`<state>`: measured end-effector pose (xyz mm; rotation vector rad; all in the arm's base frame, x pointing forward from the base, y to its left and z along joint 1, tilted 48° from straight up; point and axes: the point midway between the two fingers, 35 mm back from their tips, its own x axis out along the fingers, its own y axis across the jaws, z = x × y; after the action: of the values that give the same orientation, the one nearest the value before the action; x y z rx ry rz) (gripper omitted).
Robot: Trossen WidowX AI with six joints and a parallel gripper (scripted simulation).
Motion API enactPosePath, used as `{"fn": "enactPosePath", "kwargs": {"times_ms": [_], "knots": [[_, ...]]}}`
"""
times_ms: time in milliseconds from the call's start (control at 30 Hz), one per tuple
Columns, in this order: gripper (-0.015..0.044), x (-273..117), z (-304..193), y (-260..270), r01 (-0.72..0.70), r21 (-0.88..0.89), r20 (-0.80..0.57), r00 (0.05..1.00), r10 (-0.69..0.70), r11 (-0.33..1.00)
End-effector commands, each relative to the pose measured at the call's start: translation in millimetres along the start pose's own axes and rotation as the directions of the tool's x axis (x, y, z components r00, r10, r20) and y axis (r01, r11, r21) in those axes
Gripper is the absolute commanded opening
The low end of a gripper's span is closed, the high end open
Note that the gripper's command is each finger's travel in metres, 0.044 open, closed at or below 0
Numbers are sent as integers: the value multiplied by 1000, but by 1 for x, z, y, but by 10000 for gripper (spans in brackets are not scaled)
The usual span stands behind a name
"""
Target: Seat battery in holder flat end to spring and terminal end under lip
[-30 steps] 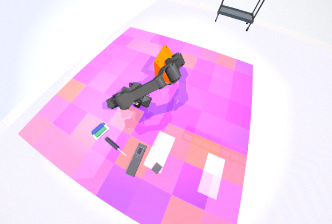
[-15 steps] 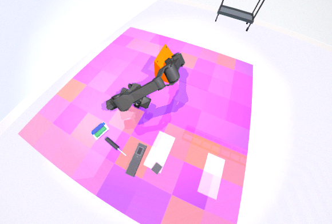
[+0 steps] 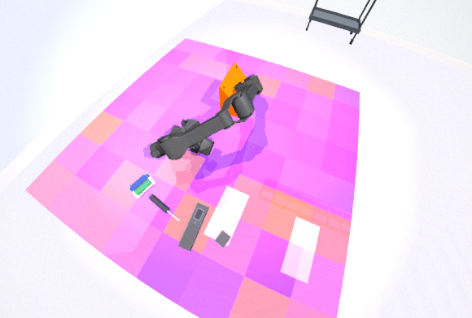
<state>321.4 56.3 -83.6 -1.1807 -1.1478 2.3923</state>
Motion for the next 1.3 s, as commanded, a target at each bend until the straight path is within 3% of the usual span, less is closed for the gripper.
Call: {"fn": "enactPosePath", "kwargs": {"times_ms": [0, 1267], "knots": [[84, 0, -3, 1, -2, 1, -25, 1000, 2, 1000], [84, 6, -5, 6, -12, 13, -193, 981, 14, 1000]]}}
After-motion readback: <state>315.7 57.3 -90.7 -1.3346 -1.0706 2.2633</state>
